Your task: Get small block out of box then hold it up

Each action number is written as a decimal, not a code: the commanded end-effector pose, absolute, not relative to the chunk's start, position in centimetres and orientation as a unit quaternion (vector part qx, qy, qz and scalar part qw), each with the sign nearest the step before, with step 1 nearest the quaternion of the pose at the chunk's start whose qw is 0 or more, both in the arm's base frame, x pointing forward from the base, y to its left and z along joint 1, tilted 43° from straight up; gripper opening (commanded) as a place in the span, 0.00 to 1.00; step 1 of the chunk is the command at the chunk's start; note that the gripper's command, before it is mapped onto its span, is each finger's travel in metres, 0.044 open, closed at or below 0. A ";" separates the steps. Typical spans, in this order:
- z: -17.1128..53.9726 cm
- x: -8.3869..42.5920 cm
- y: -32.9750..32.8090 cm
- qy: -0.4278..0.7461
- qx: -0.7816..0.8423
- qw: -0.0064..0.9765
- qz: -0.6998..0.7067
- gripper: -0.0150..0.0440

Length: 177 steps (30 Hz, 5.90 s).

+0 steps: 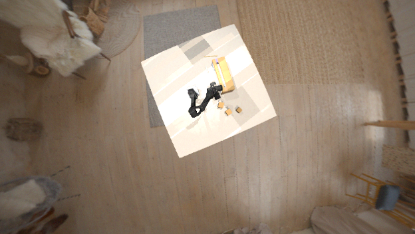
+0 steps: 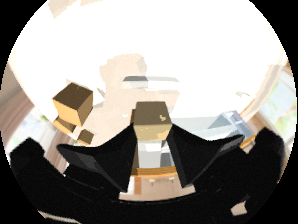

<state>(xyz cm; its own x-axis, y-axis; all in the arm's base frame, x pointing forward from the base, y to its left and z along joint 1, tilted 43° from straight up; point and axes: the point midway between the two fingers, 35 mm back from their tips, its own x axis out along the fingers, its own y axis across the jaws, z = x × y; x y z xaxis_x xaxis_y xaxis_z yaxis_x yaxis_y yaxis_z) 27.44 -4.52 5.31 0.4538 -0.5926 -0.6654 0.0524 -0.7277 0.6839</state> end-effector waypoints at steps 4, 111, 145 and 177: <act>6.1 27.6 -4.1 -0.120 0.748 0.414 -0.505 0.25; 11.9 24.6 -0.6 0.511 -0.738 0.434 0.081 0.25; 14.3 23.6 0.2 0.361 -0.856 -0.122 0.350 0.25; 14.7 23.4 0.4 0.323 -0.839 -0.214 0.381 0.25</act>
